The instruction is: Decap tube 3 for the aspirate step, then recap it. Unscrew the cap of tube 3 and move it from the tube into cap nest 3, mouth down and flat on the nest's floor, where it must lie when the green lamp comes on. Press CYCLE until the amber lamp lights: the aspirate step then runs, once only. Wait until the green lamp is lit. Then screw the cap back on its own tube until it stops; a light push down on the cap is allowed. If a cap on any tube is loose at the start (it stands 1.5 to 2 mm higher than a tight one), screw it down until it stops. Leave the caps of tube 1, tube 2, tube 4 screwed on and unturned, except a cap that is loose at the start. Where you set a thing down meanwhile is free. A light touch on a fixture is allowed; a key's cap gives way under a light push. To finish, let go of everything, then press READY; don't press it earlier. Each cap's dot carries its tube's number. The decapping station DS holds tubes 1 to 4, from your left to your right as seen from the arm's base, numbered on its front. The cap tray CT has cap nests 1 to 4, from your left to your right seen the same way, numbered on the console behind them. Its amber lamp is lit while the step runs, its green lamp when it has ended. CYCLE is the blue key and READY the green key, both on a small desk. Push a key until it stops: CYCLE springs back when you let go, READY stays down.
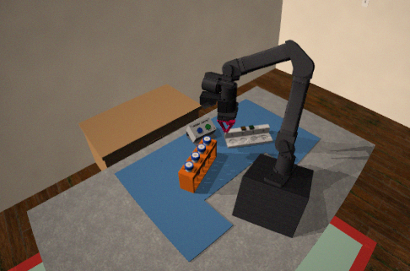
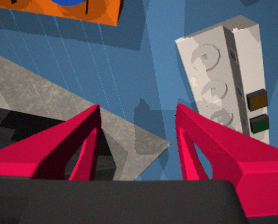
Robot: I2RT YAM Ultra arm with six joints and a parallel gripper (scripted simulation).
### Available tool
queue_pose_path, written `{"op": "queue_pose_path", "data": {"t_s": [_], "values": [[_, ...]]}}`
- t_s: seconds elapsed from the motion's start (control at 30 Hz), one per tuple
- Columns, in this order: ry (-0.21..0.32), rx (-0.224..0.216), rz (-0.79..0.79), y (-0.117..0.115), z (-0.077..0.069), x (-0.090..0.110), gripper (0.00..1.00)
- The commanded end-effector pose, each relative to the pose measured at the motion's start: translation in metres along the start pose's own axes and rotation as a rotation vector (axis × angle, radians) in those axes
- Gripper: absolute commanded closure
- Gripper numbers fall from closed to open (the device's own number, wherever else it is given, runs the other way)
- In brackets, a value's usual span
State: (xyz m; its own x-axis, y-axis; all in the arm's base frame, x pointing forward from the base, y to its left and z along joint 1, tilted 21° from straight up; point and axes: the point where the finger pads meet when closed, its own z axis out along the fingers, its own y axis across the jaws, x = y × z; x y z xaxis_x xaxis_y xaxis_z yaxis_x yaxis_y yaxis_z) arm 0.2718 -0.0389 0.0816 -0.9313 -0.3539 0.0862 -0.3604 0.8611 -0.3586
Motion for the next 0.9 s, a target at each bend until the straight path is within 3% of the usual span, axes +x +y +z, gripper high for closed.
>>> {"op": "queue_pose_path", "data": {"t_s": [0.0, 0.2, 0.33, 0.43, 0.5, 0.87], "values": [[-0.003, -0.004, -0.002, 0.001, -0.002, 0.000, 0.51], [-0.003, -0.004, -0.002, 0.001, -0.002, 0.000, 0.51], [-0.003, -0.005, 0.332, 0.025, -0.002, -0.023, 0.51], [-0.003, -0.005, 0.332, 0.025, -0.002, -0.023, 0.51], [-0.003, -0.006, 0.498, 0.038, -0.002, -0.034, 0.51], [-0.002, -0.007, 0.915, 0.068, -0.003, -0.063, 0.51]]}}
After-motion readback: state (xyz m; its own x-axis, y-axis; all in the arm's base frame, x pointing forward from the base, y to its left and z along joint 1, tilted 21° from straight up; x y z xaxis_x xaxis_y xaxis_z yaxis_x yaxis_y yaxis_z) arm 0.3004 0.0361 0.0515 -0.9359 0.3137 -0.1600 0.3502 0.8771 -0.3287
